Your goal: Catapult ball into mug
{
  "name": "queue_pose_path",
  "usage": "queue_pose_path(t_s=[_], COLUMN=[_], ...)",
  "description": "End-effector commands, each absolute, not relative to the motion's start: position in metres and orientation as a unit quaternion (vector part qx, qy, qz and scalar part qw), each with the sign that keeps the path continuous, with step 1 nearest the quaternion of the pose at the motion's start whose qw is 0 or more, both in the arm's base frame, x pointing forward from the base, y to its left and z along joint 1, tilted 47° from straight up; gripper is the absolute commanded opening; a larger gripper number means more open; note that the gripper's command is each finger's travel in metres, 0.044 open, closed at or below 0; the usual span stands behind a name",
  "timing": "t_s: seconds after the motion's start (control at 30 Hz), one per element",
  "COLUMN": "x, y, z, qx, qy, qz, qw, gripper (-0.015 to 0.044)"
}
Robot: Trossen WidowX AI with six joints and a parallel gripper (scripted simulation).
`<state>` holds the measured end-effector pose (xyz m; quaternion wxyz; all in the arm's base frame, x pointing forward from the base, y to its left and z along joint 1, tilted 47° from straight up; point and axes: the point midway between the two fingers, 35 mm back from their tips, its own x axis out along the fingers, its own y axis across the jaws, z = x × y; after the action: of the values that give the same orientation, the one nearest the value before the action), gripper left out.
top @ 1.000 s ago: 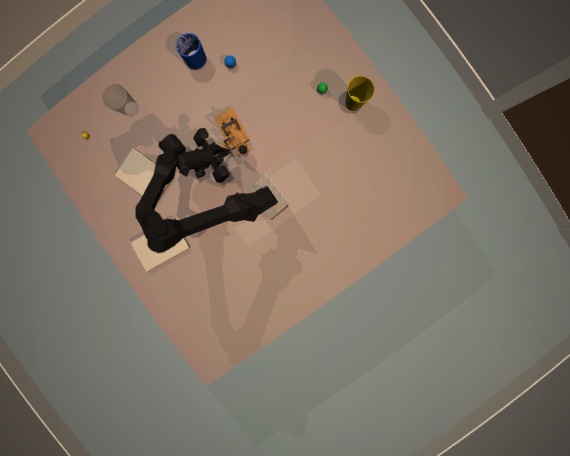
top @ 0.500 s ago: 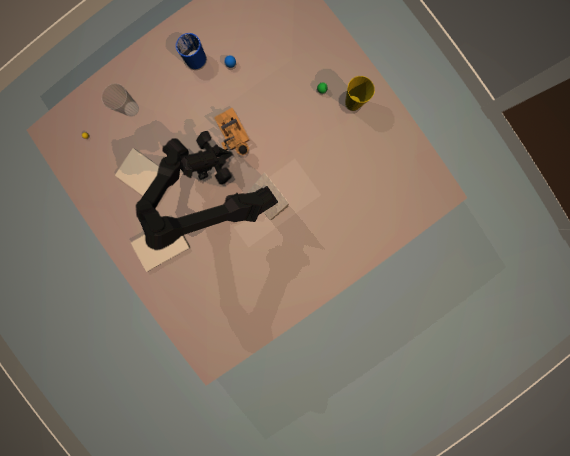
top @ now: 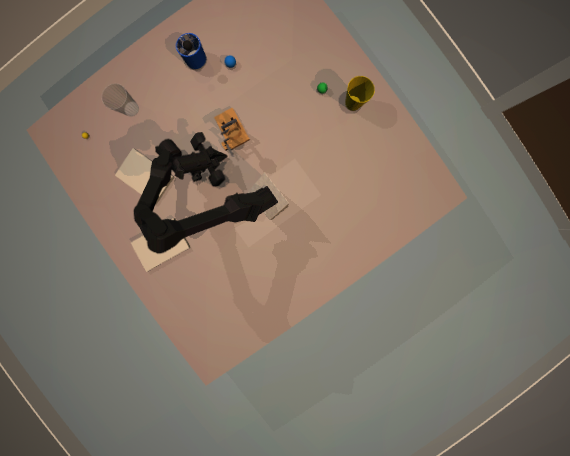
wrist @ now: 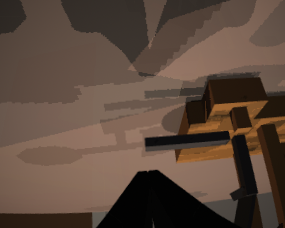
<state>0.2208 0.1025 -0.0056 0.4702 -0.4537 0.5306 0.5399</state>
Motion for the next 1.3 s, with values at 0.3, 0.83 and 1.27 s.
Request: queue_pose_path(t_s=[0.3, 0.83, 1.27], x=[0.237, 0.321, 0.392], y=[0.077, 0.068, 0.038], z=[0.065, 0.065, 0.058], qx=[-0.447, -0.277, -0.106], qy=[0.525, 0.559, 0.569], qz=[0.525, 0.433, 0.348], qw=[0.499, 0.651, 0.738], gripper=[0.0105, 0.0440, 0.0440])
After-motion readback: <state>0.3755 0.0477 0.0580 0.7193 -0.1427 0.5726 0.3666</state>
